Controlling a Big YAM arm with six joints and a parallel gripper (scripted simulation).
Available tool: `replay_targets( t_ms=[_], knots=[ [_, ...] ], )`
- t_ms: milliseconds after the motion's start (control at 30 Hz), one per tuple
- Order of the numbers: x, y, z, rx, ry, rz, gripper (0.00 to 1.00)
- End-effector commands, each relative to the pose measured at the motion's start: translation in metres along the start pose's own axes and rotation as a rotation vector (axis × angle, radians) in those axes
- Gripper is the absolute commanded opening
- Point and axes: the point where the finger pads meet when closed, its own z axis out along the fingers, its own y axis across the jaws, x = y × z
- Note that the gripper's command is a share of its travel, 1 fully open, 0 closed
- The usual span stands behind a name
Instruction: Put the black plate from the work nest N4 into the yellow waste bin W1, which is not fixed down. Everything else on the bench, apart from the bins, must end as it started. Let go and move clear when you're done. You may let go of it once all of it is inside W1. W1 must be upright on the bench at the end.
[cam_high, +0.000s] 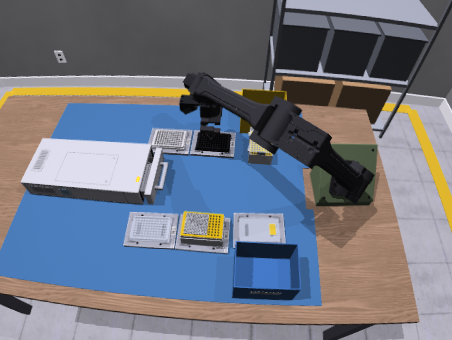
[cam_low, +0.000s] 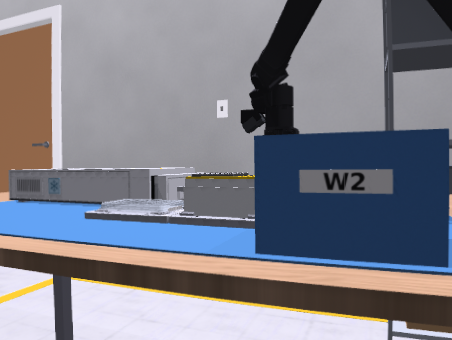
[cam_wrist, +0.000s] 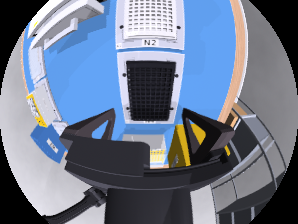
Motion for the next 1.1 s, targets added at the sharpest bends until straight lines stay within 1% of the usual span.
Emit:
replay_targets(
  t_ms=[0,67,133,200,233,333,367,467,500,567,600,667,767,800,933,1067],
  knots=[
    [0.005,-0.006,0.015,-0.010,0.011,0.026,1.00],
    [0.000,-0.004,0.018,-0.006,0.011,0.015,1.00],
    [0.004,-0.003,0.024,-0.010,0.018,0.019,1.00],
    [0.004,-0.003,0.024,-0.010,0.018,0.019,1.00],
    [-0.008,-0.011,0.010,0.004,-0.016,0.014,1.00],
    [0.002,-0.003,0.028,-0.008,0.016,0.017,1.00],
    [0.004,-0.003,0.030,-0.010,0.018,0.019,1.00],
    [0.000,-0.003,0.032,-0.006,0.013,0.014,1.00],
    [0.003,-0.003,0.035,-0.009,0.017,0.018,1.00],
    [0.005,-0.006,0.035,-0.010,0.010,0.027,1.00],
    [0.002,-0.007,0.034,-0.007,0.004,0.023,1.00],
    [0.004,-0.003,0.042,-0.009,0.018,0.019,1.00],
    [0.004,-0.003,0.044,-0.010,0.018,0.020,1.00],
    [-0.011,-0.008,0.033,0.005,-0.011,0.005,1.00],
    [0.004,-0.003,0.050,-0.009,0.017,0.018,1.00],
    [0.001,-0.005,0.052,-0.007,0.010,0.018,1.00]
  ],
)
